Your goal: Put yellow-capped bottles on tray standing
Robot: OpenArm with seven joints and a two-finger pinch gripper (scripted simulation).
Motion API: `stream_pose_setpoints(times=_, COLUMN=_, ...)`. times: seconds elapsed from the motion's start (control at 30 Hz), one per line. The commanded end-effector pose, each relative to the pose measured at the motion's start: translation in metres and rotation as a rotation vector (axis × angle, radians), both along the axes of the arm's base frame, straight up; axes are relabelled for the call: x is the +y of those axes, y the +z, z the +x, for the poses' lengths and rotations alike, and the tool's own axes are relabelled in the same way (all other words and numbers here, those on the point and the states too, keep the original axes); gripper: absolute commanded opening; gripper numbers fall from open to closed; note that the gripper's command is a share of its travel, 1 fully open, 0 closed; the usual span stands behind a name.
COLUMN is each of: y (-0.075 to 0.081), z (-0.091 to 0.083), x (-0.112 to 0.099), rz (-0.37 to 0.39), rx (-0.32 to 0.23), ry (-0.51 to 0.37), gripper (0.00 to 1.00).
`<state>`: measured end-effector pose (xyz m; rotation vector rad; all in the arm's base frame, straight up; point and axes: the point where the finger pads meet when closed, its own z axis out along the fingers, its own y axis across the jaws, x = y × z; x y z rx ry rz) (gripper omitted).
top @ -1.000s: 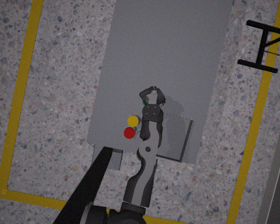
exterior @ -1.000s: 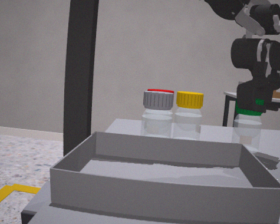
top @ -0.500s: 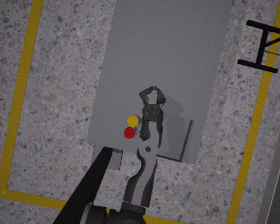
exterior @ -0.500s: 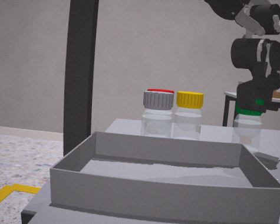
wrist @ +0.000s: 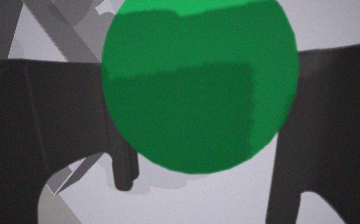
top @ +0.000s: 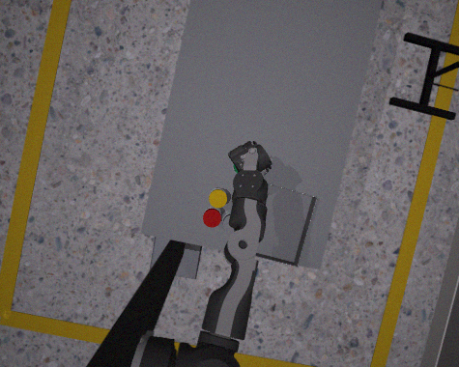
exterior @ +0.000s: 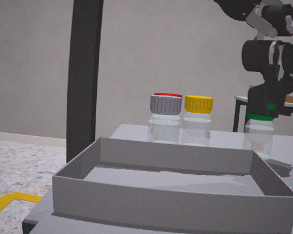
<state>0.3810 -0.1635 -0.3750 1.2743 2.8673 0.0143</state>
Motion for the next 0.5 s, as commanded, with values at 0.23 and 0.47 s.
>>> stream_pose_setpoints(times=0.23, y=0.0003, z=0.0010, x=-0.0001, rz=0.001, rx=0.008, ry=0.000, gripper=0.00)
stream_pose_setpoints(times=0.47, y=0.0006, z=0.0010, x=-0.0001, rz=0.000, rx=0.004, ry=0.000, gripper=0.00)
